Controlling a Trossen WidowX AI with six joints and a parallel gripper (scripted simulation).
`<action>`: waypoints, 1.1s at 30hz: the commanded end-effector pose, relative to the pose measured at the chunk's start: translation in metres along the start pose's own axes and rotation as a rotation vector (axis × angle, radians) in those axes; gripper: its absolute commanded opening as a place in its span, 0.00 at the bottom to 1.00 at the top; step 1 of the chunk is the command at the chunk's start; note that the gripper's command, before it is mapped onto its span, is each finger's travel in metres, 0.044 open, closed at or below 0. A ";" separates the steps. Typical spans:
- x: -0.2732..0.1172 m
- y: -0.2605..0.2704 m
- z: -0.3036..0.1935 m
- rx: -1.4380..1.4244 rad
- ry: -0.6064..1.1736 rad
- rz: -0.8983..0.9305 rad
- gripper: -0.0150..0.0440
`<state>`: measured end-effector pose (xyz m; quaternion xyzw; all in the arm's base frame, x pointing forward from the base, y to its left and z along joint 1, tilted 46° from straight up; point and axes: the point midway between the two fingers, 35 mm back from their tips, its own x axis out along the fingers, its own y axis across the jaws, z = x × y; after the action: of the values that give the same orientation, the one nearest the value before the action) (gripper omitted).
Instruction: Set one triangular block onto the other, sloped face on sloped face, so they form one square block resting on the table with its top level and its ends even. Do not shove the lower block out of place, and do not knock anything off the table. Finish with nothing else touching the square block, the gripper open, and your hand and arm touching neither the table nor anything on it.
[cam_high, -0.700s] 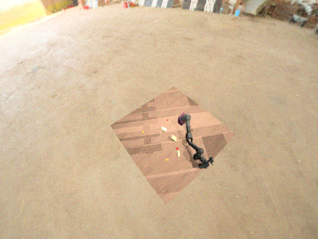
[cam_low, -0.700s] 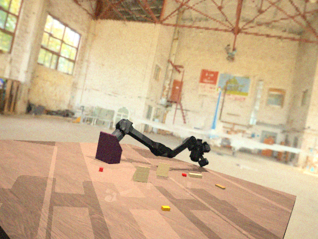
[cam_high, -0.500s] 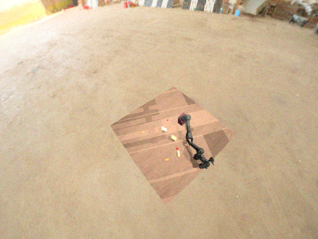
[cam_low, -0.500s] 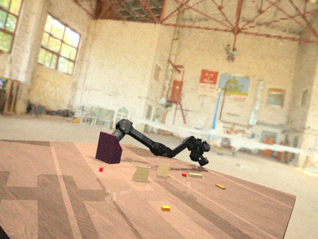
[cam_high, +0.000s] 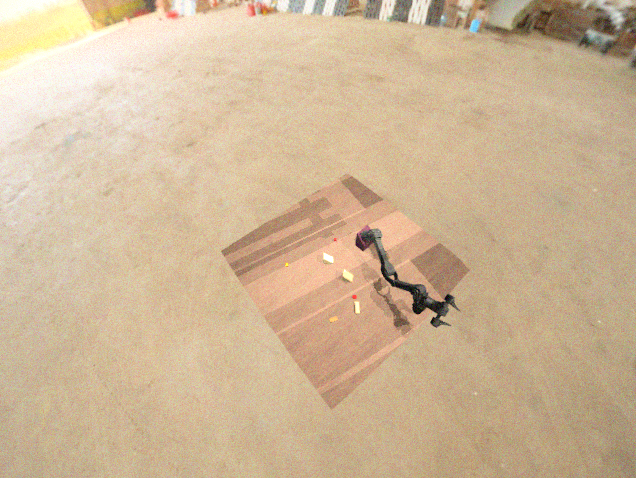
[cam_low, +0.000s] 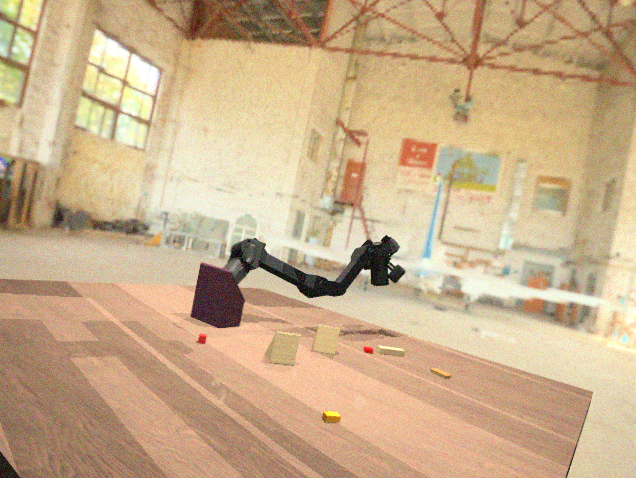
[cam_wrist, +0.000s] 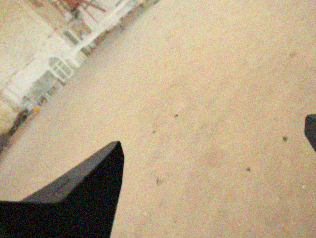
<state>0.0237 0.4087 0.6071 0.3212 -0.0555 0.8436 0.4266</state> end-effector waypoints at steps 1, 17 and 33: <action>0.001 0.040 0.027 -0.042 -0.092 0.068 1.00; -0.059 0.226 0.142 -0.191 -0.604 0.420 1.00; -0.244 0.357 0.249 -0.171 -1.233 0.711 1.00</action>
<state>-0.0366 -0.0185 0.7347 0.6260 -0.4334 0.6425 0.0860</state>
